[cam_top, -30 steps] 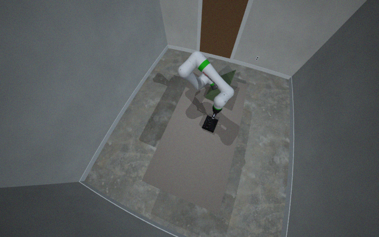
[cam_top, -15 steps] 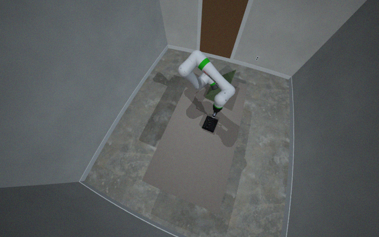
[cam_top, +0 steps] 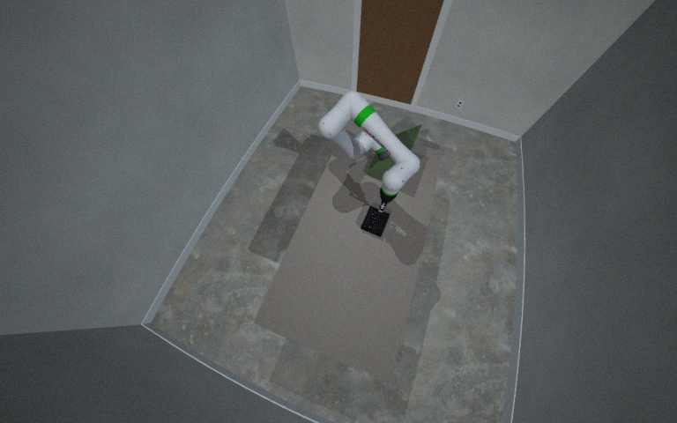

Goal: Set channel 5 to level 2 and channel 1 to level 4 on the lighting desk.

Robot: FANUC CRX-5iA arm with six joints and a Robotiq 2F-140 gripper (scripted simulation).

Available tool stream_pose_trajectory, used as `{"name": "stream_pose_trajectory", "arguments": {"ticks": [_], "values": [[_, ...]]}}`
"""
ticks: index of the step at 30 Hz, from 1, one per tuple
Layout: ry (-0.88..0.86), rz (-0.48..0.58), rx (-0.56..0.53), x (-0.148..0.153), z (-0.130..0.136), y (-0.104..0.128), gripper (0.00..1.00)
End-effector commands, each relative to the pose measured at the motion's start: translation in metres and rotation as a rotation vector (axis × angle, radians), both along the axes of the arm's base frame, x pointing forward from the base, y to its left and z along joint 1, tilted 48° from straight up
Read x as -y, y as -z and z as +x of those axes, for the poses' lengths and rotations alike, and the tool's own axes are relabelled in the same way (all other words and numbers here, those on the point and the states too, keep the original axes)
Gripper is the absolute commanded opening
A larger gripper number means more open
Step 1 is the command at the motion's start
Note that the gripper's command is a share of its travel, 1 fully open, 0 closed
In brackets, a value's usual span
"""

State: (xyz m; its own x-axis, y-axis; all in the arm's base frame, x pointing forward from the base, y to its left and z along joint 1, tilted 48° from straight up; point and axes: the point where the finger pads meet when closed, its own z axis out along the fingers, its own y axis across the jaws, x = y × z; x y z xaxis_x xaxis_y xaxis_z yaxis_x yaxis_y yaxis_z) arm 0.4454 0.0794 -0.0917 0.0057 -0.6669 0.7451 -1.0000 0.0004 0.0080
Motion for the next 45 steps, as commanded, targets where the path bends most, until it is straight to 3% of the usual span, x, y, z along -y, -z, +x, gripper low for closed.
{"name": "stream_pose_trajectory", "arguments": {"ticks": [1, 5, 45], "values": [[-0.001, 0.001, 0.000, -0.003, 0.057, 0.006, 0.00], [0.000, 0.000, 0.000, -0.001, 0.075, 0.008, 0.00], [0.000, 0.000, 0.000, -0.001, 0.075, 0.008, 0.00]]}}
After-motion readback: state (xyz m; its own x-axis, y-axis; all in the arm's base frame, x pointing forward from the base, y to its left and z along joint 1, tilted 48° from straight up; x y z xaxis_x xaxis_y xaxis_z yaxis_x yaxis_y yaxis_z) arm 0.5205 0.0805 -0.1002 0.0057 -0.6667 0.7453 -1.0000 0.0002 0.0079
